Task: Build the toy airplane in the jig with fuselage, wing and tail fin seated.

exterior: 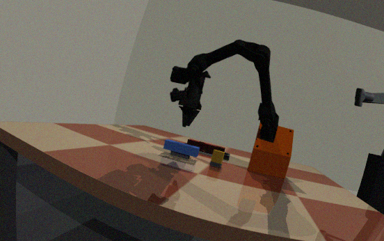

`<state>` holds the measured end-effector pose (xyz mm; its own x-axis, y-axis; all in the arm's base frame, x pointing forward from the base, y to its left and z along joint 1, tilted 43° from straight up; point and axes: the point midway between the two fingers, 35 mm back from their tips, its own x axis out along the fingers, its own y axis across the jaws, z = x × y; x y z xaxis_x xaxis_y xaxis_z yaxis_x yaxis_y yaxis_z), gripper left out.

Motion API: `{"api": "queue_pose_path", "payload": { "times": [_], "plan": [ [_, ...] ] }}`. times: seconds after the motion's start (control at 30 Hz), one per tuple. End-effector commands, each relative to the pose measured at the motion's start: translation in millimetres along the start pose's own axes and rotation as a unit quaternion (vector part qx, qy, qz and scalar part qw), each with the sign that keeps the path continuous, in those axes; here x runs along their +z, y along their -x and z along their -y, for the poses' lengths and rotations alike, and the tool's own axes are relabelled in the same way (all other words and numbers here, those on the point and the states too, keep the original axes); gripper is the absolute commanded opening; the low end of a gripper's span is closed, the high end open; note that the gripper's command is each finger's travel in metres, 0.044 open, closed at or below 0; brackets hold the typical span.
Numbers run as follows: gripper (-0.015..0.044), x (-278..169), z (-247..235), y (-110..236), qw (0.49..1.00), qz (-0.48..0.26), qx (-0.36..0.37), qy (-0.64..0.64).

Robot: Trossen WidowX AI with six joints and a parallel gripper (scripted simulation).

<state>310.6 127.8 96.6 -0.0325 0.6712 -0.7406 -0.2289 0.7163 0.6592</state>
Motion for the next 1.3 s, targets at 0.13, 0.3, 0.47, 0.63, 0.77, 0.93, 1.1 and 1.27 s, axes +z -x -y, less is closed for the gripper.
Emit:
{"api": "queue_pose_path", "payload": {
  "times": [0.13, 0.3, 0.47, 0.63, 0.77, 0.93, 1.1, 1.27],
  "plan": [
    [0.0440, -3.7, -12.9, -23.9, 1.000, -0.001, 0.006, -0.014],
    [0.0440, -4.2, -13.3, -35.0, 1.000, -0.001, 0.007, -0.014],
    [0.0440, -4.2, -13.7, -50.0, 1.000, -0.001, 0.007, -0.014],
    [0.0440, -4.1, -13.6, -52.4, 1.000, -0.001, 0.007, -0.014],
    [0.0440, -3.8, -13.6, -59.1, 1.000, -0.001, 0.007, -0.014],
    [0.0440, -3.6, -13.7, -67.3, 1.000, -0.001, 0.007, -0.014],
    [0.0440, -3.7, -13.9, -75.6, 1.000, -0.001, 0.007, -0.014],
    [0.0440, -4.0, -14.1, -83.8, 1.000, -0.001, 0.008, -0.014]
  ]
}}
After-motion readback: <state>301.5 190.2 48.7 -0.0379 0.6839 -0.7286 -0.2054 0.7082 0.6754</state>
